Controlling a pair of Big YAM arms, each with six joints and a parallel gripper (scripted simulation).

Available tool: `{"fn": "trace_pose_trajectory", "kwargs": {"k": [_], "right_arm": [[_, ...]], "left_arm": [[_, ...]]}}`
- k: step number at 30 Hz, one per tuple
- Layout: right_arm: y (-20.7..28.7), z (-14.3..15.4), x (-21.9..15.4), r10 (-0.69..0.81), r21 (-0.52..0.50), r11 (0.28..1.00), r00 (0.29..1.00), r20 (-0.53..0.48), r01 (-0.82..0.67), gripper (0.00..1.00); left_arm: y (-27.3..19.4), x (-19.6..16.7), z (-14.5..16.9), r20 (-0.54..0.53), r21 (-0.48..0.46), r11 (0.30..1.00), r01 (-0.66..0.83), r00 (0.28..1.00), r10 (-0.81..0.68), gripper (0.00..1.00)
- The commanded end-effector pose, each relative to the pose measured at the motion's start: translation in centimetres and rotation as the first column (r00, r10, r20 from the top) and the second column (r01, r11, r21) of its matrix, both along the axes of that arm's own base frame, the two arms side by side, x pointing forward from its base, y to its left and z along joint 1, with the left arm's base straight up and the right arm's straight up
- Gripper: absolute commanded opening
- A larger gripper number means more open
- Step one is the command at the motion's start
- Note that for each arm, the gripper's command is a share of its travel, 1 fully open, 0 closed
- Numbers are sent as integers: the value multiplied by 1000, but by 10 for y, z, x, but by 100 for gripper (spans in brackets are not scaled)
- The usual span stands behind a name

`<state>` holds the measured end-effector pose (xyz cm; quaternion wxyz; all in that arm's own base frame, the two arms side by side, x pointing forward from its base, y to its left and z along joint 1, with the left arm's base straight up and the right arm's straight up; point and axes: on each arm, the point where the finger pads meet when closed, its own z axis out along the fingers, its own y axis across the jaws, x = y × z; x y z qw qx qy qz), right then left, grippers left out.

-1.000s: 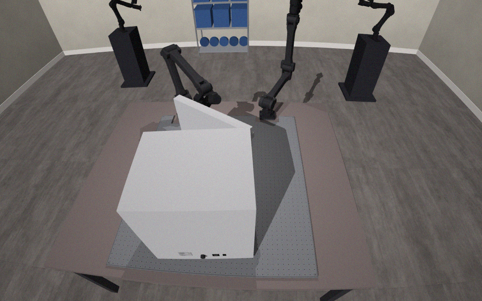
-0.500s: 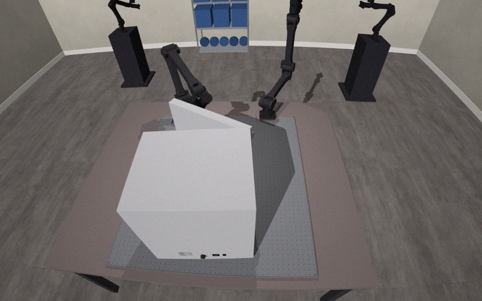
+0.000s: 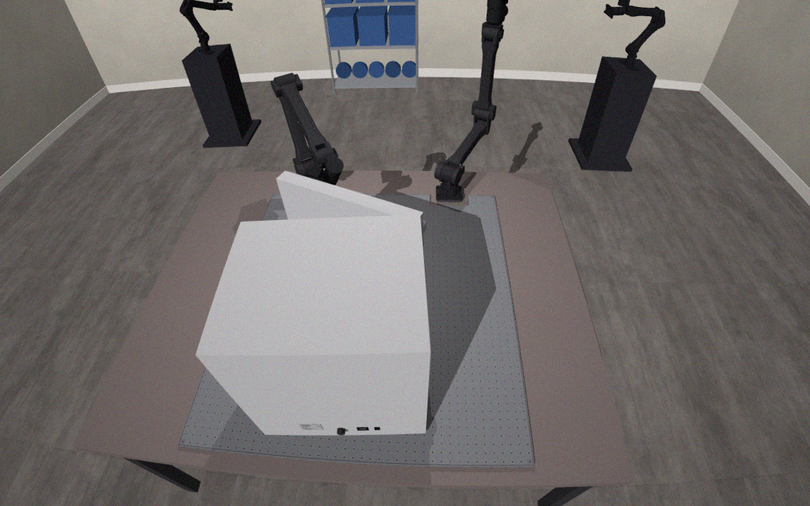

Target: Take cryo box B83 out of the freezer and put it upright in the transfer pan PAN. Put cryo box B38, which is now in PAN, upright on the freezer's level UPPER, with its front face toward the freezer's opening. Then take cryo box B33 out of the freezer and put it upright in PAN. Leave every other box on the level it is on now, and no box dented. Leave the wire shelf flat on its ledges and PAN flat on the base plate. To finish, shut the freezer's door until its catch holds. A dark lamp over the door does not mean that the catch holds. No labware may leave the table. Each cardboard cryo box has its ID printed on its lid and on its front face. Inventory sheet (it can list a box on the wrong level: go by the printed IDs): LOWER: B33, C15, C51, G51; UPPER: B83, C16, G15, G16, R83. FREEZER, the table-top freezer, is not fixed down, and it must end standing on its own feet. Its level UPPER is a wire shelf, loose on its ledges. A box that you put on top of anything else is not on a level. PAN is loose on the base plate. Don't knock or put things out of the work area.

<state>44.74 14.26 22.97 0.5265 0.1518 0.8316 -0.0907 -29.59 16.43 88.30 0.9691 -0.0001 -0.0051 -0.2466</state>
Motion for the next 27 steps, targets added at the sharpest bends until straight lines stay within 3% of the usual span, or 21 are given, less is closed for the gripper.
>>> {"fn": "trace_pose_trajectory", "kwargs": {"k": [1, 8, 12, 17, 24, 25, 27], "right_arm": [[-7, 2, 11, 27, -11, 1000, 1000, 12, -27, 0], [-14, 12, 21, 69, -3, 998, 997, 33, -69, 0], [-18, -2, 33, 83, -16, 996, 997, 6, -83, 0], [-17, 31, 60, 110, 3, 994, 992, 65, -111, 0], [-23, 32, 73, 139, -1, 990, 988, 67, -140, 0], [-30, 4, 61, 157, -14, 988, 988, 18, -156, 0], [-27, 32, 80, 162, -4, 987, 984, 68, -162, 0]], "left_arm": [[-6, 12, 1, -34, 16, 1000, 13, 999, -12, 0], [-6, 12, 1, -34, 16, 1000, 13, 999, -12, 0], [-6, 12, 1, -34, 16, 1000, 13, 999, -12, 0], [-6, 12, 1, -34, 16, 1000, 13, 999, -12, 0], [-6, 12, 1, -34, 16, 1000, 13, 999, -12, 0], [-6, 12, 1, -34, 16, 1000, 13, 999, -12, 0], [-6, 12, 1, -34, 16, 1000, 13, 999, -12, 0]]}}
